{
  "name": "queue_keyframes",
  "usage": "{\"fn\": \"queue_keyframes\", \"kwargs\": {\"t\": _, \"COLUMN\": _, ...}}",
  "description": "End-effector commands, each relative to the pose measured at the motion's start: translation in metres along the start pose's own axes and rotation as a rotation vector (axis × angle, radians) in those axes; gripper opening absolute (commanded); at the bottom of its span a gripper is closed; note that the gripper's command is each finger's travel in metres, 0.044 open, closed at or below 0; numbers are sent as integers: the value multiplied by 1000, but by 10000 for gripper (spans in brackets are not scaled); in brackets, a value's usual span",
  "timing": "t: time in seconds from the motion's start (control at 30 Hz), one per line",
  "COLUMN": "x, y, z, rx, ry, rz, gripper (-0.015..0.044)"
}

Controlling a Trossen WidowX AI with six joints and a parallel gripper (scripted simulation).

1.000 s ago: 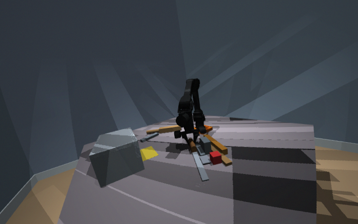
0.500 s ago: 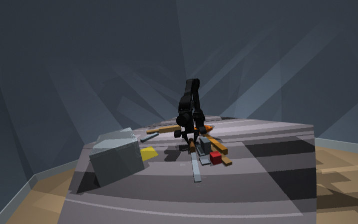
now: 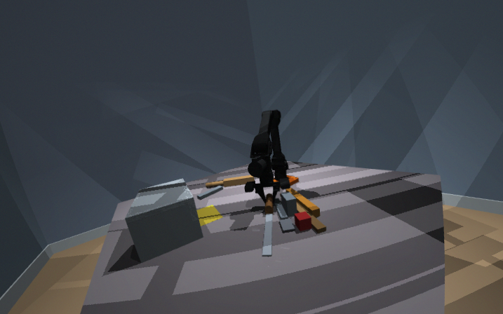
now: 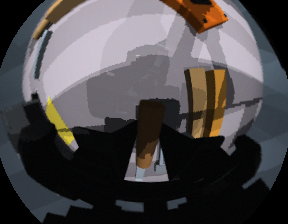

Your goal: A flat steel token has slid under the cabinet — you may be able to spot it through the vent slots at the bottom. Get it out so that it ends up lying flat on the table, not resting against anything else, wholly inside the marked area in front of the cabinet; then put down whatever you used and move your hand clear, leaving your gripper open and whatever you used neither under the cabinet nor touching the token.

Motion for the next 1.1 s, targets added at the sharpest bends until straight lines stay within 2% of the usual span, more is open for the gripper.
{"fn": "queue_keyframes", "kwargs": {"t": 0.0, "x": -1, "y": 0, "z": 0, "rx": 2, "ry": 2, "rz": -38, "gripper": 0}}
{"fn": "queue_keyframes", "kwargs": {"t": 0.27, "x": -1, "y": 0, "z": 0, "rx": 3, "ry": 1, "rz": -68, "gripper": 0}}
{"fn": "queue_keyframes", "kwargs": {"t": 1.07, "x": -1, "y": 0, "z": 0, "rx": 4, "ry": 1, "rz": 119, "gripper": 0}}
Point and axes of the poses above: the point midway between the two fingers, 35 mm back from their tips, its own z axis back along the fingers, its own y axis across the jaws, x = y × z, the point moved 6 cm from there along z, back along the fingers, and after that the axes turned 12 degrees about z, right-handed, at the moved point
